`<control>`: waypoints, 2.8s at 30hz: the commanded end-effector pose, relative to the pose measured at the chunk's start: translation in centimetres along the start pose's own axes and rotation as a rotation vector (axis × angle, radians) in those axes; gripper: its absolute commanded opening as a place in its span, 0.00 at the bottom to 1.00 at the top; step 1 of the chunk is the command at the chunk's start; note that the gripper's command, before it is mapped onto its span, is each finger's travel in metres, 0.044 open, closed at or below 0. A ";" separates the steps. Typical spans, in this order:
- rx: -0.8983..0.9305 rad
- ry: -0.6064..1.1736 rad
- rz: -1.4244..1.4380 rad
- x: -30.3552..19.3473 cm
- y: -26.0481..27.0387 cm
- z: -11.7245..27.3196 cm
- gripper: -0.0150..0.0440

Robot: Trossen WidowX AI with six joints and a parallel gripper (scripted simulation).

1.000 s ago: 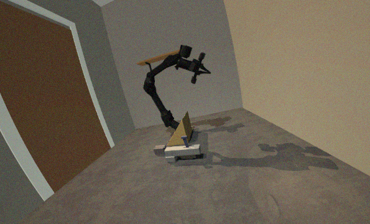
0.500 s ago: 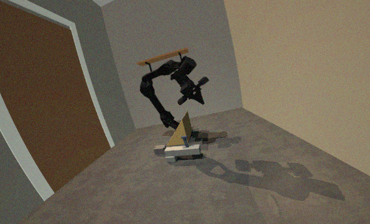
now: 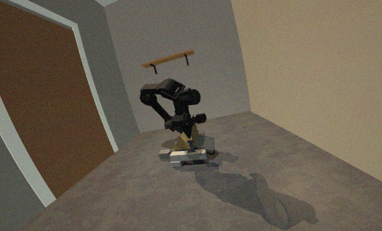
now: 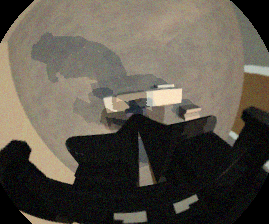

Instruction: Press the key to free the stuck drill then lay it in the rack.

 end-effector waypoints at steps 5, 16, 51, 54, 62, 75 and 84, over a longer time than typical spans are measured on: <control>-0.013 -0.001 0.013 0.0 0.0 -0.6 0.25; -0.016 -0.001 0.016 0.0 -0.1 -1.6 0.25; -0.016 -0.002 0.016 -0.1 0.0 -2.6 0.25; -0.016 -0.002 0.016 -0.2 0.0 -2.7 0.25; -0.016 -0.002 0.016 -0.3 0.1 -3.0 0.25; -0.016 -0.002 0.016 -0.5 0.1 -3.5 0.25; -0.016 -0.002 0.016 -0.5 0.1 -3.8 0.25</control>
Point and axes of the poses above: the point midway between the two fingers, 35 mm back from their tips, its own z axis back along the fingers, its own y axis across the jaws, x = y × z, the point moved 10 cm from there along z, back along the fingers, and after that the axes turned 13 degrees about z, right-handed, at the moved point
